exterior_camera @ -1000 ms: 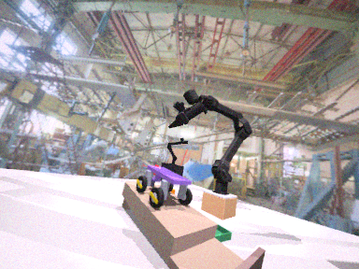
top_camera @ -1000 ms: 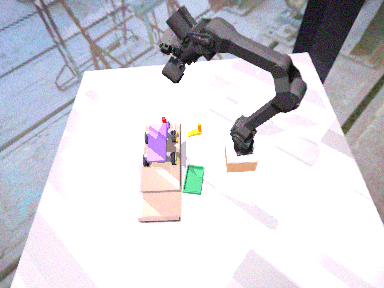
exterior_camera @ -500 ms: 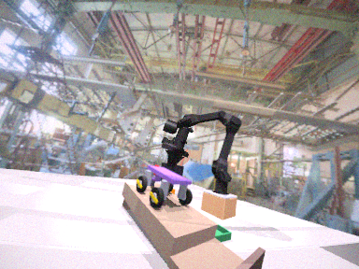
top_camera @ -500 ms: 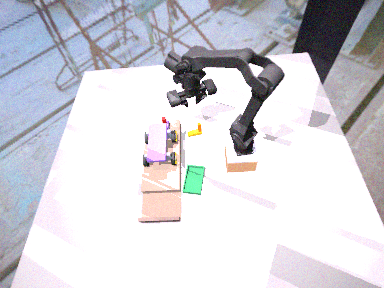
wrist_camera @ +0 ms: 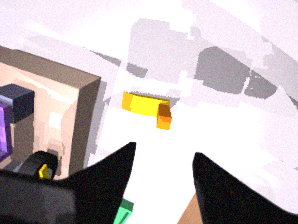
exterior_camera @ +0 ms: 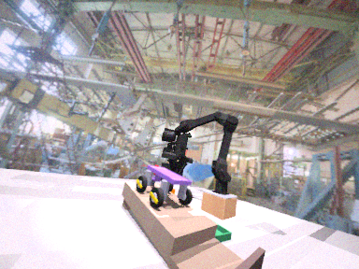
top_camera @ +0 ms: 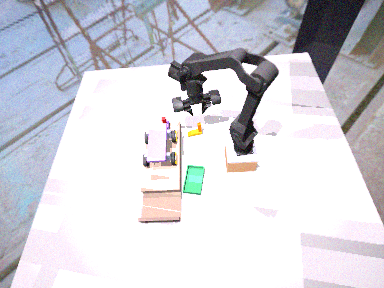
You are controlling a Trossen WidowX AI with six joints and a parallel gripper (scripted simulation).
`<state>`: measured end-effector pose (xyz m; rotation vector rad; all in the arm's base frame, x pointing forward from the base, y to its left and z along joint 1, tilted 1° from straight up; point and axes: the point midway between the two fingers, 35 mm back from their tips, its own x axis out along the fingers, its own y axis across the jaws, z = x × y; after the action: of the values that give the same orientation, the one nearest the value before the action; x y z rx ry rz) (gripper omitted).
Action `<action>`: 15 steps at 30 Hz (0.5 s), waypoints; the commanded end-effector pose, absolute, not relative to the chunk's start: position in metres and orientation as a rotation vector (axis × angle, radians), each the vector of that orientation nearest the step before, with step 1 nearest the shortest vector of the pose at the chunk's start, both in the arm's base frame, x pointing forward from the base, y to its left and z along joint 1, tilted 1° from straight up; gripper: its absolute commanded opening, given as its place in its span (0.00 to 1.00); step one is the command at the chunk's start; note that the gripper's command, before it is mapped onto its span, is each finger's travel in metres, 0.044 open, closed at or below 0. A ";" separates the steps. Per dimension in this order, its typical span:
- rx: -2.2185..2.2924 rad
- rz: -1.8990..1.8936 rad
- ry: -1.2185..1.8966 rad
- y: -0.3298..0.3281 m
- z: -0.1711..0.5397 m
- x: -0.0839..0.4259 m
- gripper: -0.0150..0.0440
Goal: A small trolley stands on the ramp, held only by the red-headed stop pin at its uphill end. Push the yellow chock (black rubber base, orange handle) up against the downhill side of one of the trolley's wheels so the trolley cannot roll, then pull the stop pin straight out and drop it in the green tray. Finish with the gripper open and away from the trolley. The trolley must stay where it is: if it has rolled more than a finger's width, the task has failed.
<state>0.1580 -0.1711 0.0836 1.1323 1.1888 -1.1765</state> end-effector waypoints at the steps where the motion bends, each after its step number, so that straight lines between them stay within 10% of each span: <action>1: 1.147 -1.181 1.203 -0.170 0.074 0.157 0.58; 15: 1.147 -1.182 1.203 -0.170 0.036 0.157 0.58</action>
<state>0.1595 -0.1741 0.0494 1.1371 1.1858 -1.1798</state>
